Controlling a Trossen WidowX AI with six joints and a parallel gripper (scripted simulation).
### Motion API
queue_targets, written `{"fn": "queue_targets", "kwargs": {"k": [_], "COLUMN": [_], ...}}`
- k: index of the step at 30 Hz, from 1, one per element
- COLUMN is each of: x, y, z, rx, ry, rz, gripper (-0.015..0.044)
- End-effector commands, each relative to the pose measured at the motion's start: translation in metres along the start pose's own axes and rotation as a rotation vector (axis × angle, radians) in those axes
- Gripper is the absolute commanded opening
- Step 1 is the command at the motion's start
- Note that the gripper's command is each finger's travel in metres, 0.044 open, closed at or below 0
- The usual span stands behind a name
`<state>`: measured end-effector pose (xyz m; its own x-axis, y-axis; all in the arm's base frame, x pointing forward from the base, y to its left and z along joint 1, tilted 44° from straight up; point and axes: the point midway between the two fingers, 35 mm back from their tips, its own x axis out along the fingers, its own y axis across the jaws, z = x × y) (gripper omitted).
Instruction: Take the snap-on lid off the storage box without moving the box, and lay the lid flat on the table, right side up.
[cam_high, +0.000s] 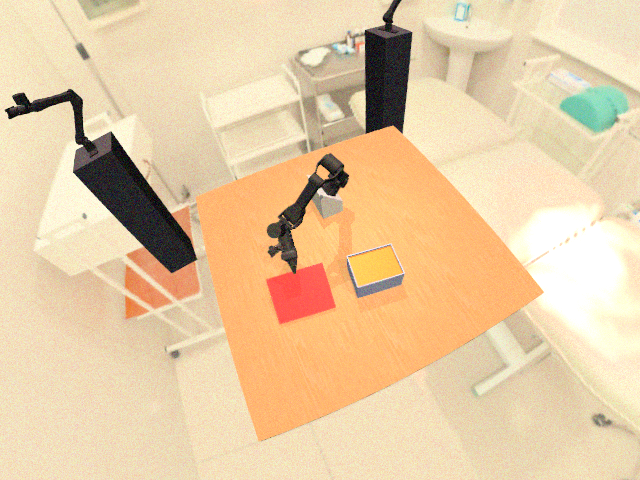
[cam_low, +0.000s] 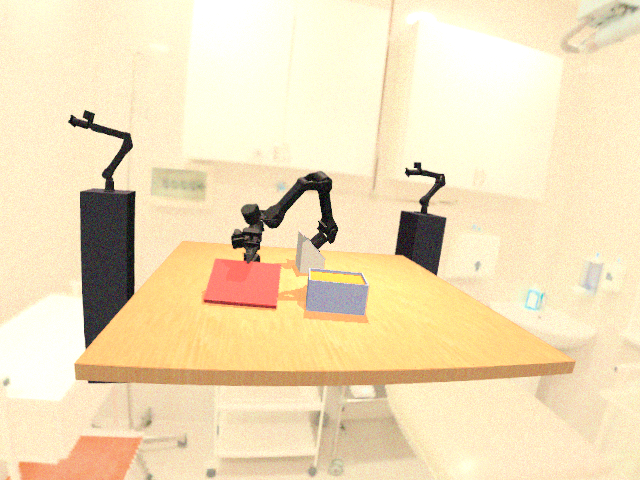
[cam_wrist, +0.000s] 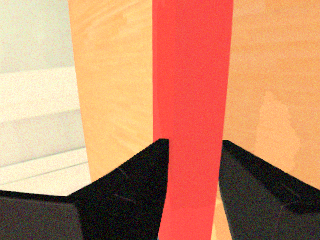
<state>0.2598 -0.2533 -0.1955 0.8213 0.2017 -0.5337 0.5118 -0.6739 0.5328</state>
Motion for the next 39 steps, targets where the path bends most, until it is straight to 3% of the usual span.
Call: {"fn": "queue_targets", "kwargs": {"k": [1,32,39], "x": [0.009,0.024,0.018], "y": [-0.014,-0.034,-0.022], "z": [-0.004,-0.005,-0.003], "rx": [0.017,0.018,0.017], "ry": [0.007,0.008,0.008], "rz": [-0.031,-0.031,-0.031], "gripper": [0.0,0.0,0.0184]}}
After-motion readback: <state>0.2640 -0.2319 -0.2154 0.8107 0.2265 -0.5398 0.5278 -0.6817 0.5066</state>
